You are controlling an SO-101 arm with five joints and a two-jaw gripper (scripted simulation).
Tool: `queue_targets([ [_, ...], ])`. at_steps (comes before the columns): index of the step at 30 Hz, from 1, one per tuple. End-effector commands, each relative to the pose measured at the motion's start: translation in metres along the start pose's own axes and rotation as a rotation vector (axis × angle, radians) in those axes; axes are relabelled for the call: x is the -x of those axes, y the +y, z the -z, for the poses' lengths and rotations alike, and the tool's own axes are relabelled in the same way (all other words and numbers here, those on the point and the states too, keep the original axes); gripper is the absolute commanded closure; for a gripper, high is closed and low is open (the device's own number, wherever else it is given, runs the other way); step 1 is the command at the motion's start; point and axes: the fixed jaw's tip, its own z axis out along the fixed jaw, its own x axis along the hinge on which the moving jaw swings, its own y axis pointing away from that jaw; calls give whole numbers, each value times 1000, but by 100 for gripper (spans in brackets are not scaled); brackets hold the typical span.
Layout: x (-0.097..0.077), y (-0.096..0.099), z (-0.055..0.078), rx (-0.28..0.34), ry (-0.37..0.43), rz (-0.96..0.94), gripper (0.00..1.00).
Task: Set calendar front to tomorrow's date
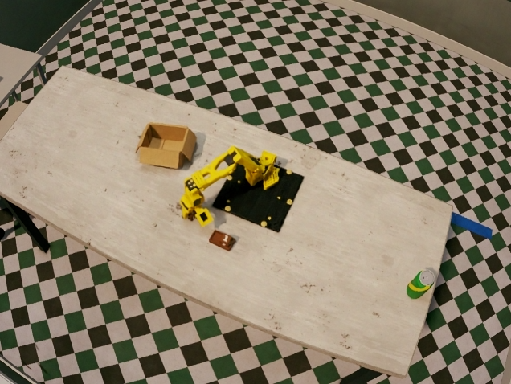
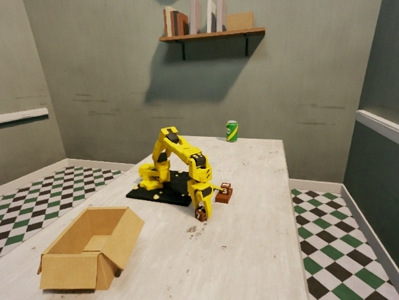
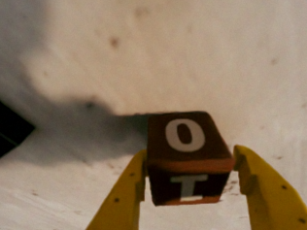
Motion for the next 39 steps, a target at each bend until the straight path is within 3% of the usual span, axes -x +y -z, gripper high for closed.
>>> queue_targets([
  [1, 3, 4, -5, 24, -4, 13, 74],
  [10, 3, 4, -5, 24, -4, 13, 65],
  [23, 2, 3, -3, 23, -4, 13, 64],
  [39, 2, 1, 39, 4, -2, 13, 64],
])
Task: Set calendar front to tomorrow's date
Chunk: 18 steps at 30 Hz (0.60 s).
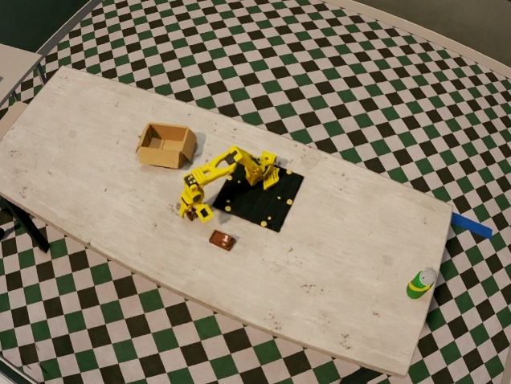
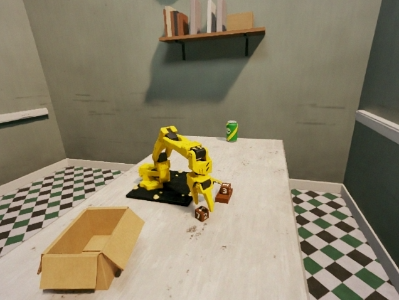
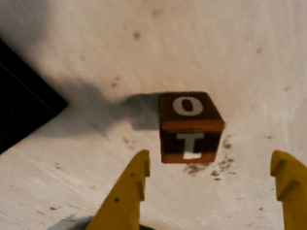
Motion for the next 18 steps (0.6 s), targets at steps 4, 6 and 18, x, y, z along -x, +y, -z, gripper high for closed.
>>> queue_targets([
  [4, 2, -2, 27, -38, 3, 13, 64],
  [6, 2, -1, 30, -39, 3, 13, 64],
  [18, 2, -2, 32, -50, 4, 13, 64],
])
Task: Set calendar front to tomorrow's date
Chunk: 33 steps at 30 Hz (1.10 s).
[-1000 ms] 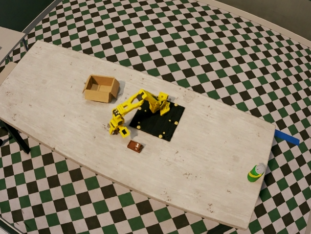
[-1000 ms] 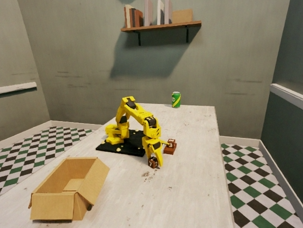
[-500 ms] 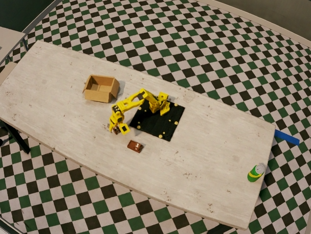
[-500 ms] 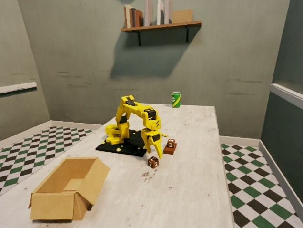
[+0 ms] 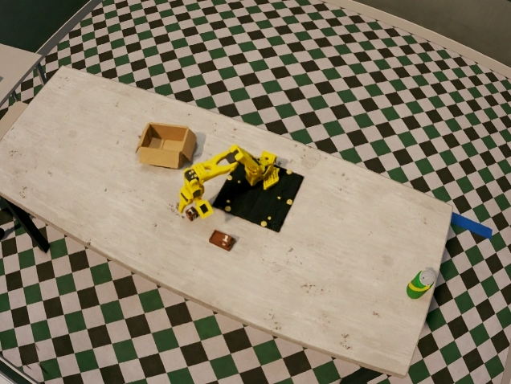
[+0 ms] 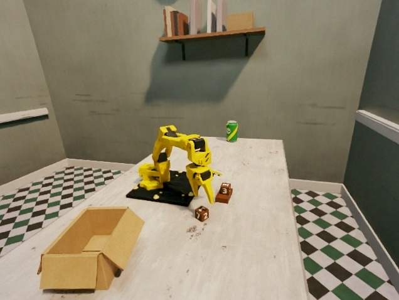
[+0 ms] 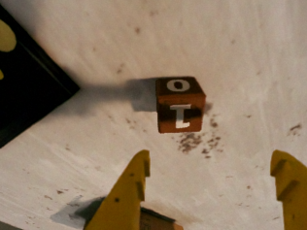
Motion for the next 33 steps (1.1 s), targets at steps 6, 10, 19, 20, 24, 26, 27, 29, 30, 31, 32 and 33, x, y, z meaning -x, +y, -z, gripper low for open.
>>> queue_targets([
  [6, 2, -2, 6, -27, 2, 13, 64],
  [10, 2, -2, 6, -27, 2, 13, 64],
  [19, 1, -5, 16, -70, 6, 13, 64],
  [20, 1, -5, 19, -88, 8, 13, 64],
  [24, 1, -9, 40, -185, 18, 13, 65],
  [26, 1, -10, 54, -245, 24, 13, 65],
  [27, 1, -10, 60, -276, 28, 13, 65],
  [29, 1, -10, 60, -276, 28, 13, 65],
  [30, 1, -10, 67, -307, 31, 13, 65],
  [31, 1, -10, 74, -337, 34, 13, 65],
  [32, 1, -10, 80, -366, 37, 13, 65],
  [33, 1, -9, 86, -394, 40, 13, 65],
])
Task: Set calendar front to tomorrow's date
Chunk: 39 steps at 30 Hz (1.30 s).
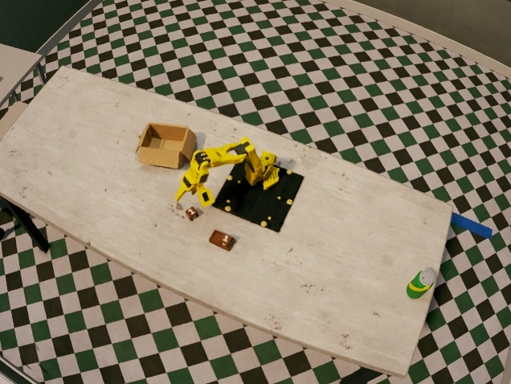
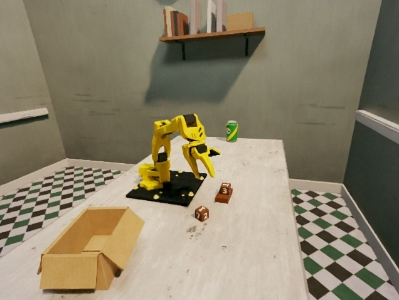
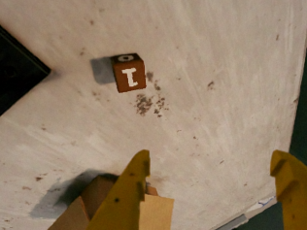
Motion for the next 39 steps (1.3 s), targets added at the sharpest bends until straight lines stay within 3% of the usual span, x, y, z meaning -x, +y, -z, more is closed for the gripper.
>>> queue_targets([
  [1, 1, -7, 27, -122, 9, 12, 65],
  [5, 1, -9, 43, -197, 17, 12, 65],
  [10, 1, -10, 49, -226, 20, 12, 65],
  [39, -2, -4, 33, -190, 24, 30, 65],
])
